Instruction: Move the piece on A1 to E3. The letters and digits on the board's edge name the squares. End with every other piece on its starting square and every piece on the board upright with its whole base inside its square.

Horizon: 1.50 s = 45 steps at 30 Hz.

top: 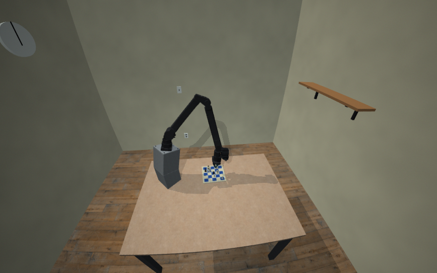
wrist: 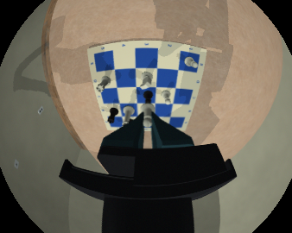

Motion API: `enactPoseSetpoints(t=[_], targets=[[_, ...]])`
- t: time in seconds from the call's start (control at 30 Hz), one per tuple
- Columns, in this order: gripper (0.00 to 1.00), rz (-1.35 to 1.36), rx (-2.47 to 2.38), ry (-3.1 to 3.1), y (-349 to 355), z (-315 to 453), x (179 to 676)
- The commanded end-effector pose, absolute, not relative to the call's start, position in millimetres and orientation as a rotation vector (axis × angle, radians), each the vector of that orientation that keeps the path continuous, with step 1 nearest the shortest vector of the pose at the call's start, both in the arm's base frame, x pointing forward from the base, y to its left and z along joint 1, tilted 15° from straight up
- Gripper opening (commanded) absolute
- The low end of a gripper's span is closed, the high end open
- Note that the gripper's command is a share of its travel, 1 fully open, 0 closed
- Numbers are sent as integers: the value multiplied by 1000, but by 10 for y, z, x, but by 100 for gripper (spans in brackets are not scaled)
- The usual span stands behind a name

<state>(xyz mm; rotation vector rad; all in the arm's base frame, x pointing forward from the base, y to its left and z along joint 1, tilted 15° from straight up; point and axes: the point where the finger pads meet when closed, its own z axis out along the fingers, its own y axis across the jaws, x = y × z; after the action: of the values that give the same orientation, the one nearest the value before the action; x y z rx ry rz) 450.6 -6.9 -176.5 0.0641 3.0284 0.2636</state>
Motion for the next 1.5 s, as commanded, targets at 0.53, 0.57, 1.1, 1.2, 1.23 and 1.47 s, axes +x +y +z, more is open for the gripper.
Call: enactPoseSetpoints(t=[0.53,0.57,1.1,1.2,1.23,1.47], targets=[[0,246,95,2896,-57,-1603,5135],[0,246,95,2896,-50,-1645,5142],[0,248,96,2901,54,-2264,5249],[0,248,92,2901,65,-2330,5260],[0,248,91,2902,67,-2343,5263],[0,244,83,2868,65,-2193,5388]])
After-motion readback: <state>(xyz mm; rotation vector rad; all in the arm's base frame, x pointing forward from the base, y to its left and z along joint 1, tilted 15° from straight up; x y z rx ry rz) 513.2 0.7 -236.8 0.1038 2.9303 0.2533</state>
